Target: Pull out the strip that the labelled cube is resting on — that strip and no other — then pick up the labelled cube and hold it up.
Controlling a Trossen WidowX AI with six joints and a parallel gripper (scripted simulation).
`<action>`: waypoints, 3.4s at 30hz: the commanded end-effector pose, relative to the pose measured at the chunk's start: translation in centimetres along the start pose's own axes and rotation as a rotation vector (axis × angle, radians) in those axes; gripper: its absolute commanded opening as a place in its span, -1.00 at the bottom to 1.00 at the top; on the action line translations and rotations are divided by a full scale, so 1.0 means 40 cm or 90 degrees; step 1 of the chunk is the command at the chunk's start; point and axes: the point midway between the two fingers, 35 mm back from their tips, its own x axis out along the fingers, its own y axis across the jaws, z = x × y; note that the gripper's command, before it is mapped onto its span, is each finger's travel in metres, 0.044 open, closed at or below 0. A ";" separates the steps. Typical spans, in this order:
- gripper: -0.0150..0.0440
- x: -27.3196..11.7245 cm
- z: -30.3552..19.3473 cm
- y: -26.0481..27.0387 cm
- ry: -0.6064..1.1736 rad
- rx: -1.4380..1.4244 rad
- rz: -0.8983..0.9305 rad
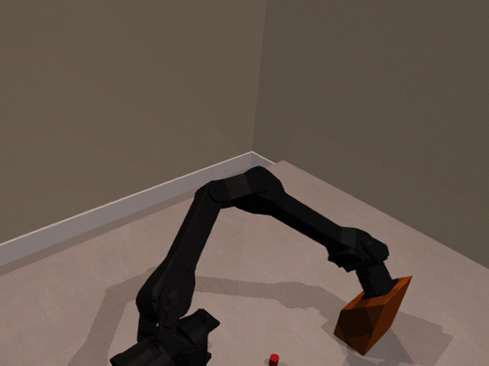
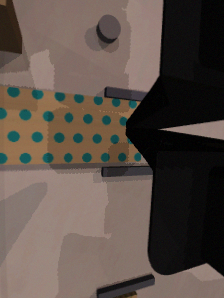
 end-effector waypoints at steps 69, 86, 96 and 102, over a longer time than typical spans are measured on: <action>-0.49 0.110 -0.008 0.000 0.004 -0.007 0.000; -0.49 0.114 -0.006 -0.001 0.004 -0.007 0.000; -0.49 0.117 -0.003 -0.002 0.004 -0.007 0.000; -0.49 0.117 -0.020 -0.002 0.004 -0.007 0.000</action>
